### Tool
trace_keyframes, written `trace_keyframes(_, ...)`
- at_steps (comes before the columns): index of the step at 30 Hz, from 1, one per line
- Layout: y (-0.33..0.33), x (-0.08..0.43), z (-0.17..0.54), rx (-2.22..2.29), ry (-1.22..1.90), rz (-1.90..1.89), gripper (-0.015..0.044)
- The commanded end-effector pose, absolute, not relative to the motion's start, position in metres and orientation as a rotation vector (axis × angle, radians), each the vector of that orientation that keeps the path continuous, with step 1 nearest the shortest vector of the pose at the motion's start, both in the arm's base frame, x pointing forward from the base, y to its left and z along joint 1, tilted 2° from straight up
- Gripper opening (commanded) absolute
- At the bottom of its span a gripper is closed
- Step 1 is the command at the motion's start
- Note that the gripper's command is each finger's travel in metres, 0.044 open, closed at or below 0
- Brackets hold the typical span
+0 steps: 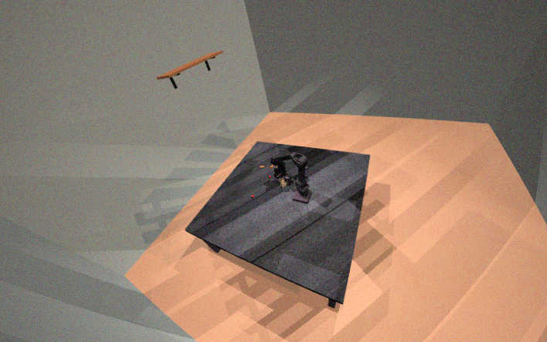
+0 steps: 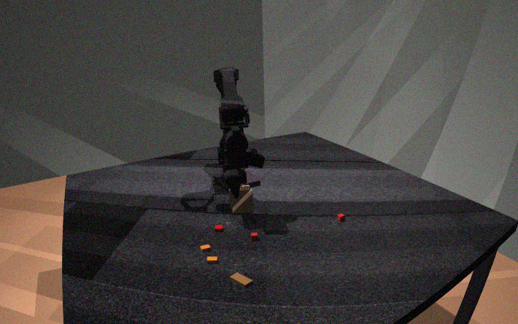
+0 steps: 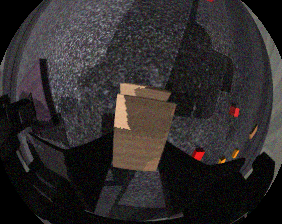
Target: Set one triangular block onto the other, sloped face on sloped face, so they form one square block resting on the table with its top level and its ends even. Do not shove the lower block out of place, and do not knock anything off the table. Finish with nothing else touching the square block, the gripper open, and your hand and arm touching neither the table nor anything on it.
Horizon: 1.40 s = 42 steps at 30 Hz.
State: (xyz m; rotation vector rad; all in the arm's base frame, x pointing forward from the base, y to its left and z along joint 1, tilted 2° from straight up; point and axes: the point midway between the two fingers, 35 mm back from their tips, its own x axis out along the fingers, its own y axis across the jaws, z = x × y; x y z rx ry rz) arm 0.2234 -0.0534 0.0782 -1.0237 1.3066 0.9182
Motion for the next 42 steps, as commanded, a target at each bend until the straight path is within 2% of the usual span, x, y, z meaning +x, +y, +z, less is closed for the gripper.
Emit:
trace_keyframes(1, -0.0527, 0.2231, 0.0742, -1.019, 1.314, 0.916, 0.0)
trace_keyframes(42, -0.0499, 0.2248, 0.066, -1.017, 1.315, 0.915, 0.0)
